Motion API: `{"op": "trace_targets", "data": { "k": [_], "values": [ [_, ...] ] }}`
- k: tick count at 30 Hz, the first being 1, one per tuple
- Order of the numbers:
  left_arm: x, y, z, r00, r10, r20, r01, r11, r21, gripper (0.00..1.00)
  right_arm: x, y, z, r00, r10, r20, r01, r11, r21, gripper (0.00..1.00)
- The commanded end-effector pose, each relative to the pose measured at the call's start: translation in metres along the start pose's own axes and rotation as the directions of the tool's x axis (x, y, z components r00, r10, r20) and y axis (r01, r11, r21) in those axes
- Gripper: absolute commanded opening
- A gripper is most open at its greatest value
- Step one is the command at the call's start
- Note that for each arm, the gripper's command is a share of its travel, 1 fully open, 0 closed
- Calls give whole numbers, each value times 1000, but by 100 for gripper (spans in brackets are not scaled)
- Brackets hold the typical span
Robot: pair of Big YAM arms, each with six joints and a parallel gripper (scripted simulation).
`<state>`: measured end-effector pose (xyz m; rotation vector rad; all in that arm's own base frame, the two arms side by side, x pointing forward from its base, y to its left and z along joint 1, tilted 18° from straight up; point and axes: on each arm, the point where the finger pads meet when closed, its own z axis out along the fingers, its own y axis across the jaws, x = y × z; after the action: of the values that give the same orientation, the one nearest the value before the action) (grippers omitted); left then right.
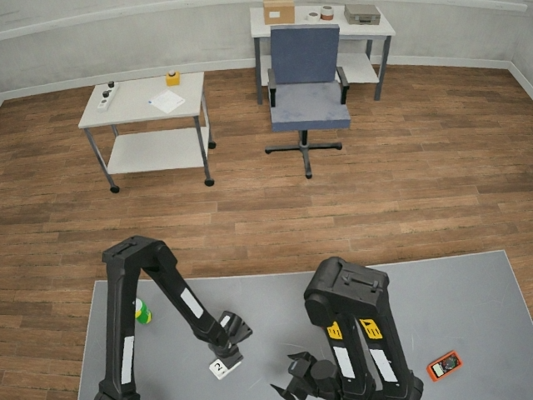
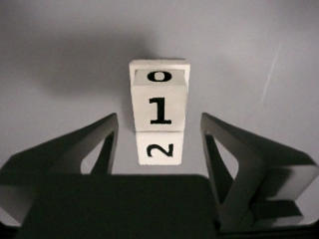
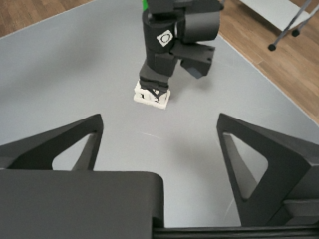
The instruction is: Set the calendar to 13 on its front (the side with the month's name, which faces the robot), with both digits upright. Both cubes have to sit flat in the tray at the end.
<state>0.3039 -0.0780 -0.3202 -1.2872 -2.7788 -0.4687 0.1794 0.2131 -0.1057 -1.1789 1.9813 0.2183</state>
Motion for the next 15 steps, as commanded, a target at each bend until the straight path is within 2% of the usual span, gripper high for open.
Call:
{"op": "trace_targets", "data": {
  "k": [1, 15],
  "values": [
    [9, -2, 17, 1000, -4, -16, 4, 1000, 10, 69, -1, 0, -2, 1000, 8, 8, -8, 1000, -1, 100],
    [9, -3, 35, 1000, -3, -16, 4, 1000, 10, 69, -1, 0, -2, 1000, 8, 8, -8, 1000, -1, 100]
  ]
}}
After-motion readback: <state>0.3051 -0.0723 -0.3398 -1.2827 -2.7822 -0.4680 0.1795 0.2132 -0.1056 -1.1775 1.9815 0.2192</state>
